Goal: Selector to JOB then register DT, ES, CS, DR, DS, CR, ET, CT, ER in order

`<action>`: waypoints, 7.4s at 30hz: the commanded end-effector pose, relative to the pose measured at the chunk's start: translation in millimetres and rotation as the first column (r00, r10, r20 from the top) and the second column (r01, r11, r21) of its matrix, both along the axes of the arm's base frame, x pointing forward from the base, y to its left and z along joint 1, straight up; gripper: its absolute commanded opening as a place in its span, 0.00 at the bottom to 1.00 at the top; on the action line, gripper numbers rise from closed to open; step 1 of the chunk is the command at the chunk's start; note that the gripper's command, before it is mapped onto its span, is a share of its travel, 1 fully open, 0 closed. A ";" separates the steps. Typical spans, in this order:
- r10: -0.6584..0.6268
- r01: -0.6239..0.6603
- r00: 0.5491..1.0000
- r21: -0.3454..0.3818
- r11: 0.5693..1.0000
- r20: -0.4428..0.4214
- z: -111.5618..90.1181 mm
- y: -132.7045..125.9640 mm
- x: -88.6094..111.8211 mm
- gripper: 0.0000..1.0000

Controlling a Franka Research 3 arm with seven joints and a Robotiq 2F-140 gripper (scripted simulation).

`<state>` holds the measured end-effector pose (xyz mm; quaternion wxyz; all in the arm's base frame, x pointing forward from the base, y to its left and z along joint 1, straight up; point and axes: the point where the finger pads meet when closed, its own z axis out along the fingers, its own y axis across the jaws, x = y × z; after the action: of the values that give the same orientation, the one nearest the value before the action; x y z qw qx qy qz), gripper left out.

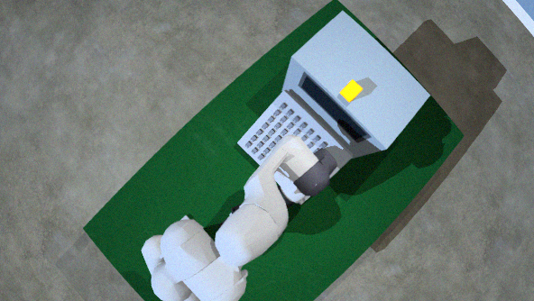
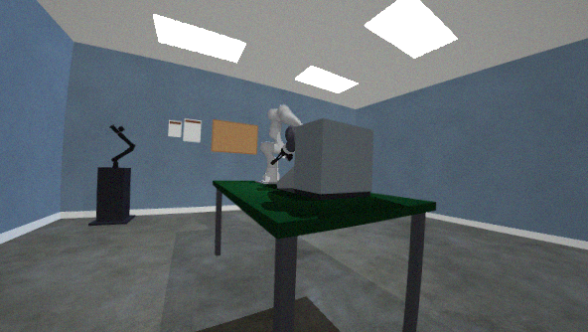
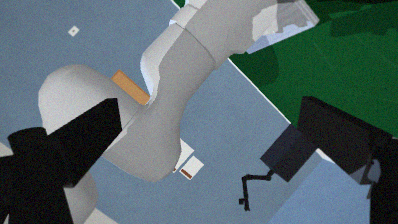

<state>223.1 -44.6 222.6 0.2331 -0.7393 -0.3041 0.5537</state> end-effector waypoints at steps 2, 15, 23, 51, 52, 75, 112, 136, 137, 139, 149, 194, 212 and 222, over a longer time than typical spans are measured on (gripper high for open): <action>0.000 0.000 1.000 0.000 1.000 0.000 0.0 0.0 0.0 1.00; 0.000 0.000 1.000 0.000 1.000 0.000 0.0 0.0 0.0 1.00; 0.000 0.000 1.000 0.000 1.000 0.000 19.2 -0.1 0.1 1.00; -0.341 0.361 0.927 -0.125 0.924 0.156 53.5 19.1 43.3 1.00; -0.385 0.410 0.905 -0.138 0.901 0.180 52.0 21.7 49.6 1.00; -0.658 0.756 0.643 -0.184 0.628 0.392 39.2 43.7 98.8 1.00; -0.748 0.996 0.087 -0.076 0.050 0.658 20.9 75.5 170.4 1.00; -0.625 0.959 -0.227 0.059 -0.278 0.747 10.8 92.9 209.8 1.00; -0.604 0.947 -0.260 0.077 -0.313 0.754 9.5 95.0 214.4 1.00; -0.585 0.935 -0.288 0.092 -0.341 0.758 8.7 96.6 218.1 1.00; -0.492 0.874 -0.401 0.161 -0.459 0.772 4.4 103.8 234.6 1.00; -0.250 0.683 -0.594 0.314 -0.659 0.765 -4.5 119.3 269.5 0.10; -0.250 0.683 -0.594 0.314 -0.659 0.765 -4.5 119.3 269.5 0.10; -0.250 0.683 -0.594 0.314 -0.659 0.765 -40.3 120.8 287.9 0.10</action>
<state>497.3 79.5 188.5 0.1684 -0.7165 0.6609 -0.1470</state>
